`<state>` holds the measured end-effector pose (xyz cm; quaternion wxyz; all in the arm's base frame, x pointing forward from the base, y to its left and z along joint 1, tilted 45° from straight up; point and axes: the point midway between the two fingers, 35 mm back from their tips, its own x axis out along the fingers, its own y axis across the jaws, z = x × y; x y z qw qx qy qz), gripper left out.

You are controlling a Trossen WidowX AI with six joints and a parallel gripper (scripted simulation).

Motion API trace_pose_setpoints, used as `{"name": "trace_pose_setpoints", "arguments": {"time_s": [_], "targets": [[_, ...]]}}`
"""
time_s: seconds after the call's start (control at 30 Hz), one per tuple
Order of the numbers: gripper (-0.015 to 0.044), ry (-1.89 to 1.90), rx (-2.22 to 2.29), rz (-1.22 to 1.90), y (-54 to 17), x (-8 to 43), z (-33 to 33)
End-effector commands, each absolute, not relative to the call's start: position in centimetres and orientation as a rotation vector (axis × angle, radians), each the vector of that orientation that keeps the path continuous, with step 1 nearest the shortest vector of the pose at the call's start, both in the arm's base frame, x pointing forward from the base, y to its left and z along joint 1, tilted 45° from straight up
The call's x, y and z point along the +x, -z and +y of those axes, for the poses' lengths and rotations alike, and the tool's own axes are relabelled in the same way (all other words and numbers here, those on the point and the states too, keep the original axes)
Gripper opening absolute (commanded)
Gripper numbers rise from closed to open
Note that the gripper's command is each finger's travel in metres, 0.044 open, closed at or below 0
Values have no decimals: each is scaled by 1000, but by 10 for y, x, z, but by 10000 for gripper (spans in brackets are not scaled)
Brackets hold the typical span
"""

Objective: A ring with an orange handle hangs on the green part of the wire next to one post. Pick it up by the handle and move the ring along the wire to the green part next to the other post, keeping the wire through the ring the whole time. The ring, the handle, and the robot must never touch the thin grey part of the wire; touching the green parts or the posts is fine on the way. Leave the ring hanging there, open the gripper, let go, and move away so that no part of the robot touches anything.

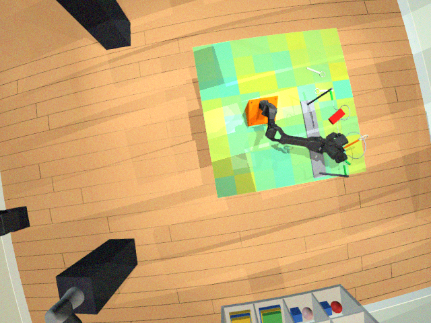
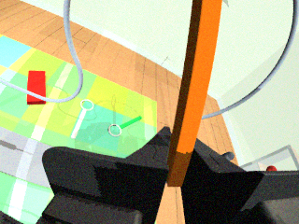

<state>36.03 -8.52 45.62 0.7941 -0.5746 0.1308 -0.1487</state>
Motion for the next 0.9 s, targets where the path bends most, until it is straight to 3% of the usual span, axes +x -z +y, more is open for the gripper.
{"name": "trace_pose_setpoints", "arguments": {"time_s": [0.0,0.87], "targets": [[-150,346,-1289,261,-462,357,-86],[-150,427,-1598,182,-471,356,-88]]}}
